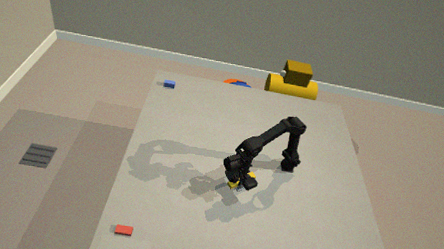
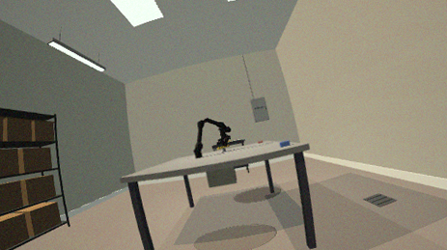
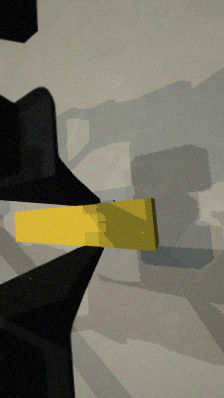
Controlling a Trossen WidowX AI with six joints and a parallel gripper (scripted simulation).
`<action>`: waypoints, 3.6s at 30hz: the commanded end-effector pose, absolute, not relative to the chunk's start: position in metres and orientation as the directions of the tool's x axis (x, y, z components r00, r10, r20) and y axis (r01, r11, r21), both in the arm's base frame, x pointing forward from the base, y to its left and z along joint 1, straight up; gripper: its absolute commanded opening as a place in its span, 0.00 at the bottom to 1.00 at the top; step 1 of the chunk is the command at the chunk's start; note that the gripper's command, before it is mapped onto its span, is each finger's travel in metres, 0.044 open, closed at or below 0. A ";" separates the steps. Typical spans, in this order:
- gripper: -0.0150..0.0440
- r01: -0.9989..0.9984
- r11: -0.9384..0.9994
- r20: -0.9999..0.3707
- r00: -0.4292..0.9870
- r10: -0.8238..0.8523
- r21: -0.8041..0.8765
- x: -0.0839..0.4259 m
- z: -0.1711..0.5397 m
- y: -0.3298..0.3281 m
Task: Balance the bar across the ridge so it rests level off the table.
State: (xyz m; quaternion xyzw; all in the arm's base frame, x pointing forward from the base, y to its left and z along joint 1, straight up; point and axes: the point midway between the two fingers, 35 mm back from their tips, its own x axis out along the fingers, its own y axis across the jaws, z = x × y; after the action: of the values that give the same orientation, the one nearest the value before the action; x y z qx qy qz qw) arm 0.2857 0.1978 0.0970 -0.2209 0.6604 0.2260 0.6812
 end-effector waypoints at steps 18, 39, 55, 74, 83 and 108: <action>0.25 -0.599 0.801 -1.000 0.023 0.016 -0.001 0.286 0.094 0.198; 0.25 -0.600 0.800 -0.999 0.028 0.018 -0.002 0.286 0.097 0.198; 0.25 -0.600 0.800 -0.999 0.028 0.018 -0.002 0.286 0.097 0.198; 0.54 -0.600 0.800 -0.999 0.028 0.018 -0.002 0.286 0.097 0.198; 0.54 -0.600 0.800 -0.999 0.028 0.018 -0.002 0.286 0.097 0.198; 0.55 -0.600 0.800 -0.999 0.028 0.018 -0.002 0.286 0.097 0.198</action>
State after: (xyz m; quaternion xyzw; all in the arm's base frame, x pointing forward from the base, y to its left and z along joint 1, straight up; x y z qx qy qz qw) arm 0.2862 0.1983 0.0971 -0.2205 0.6594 0.2265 0.6821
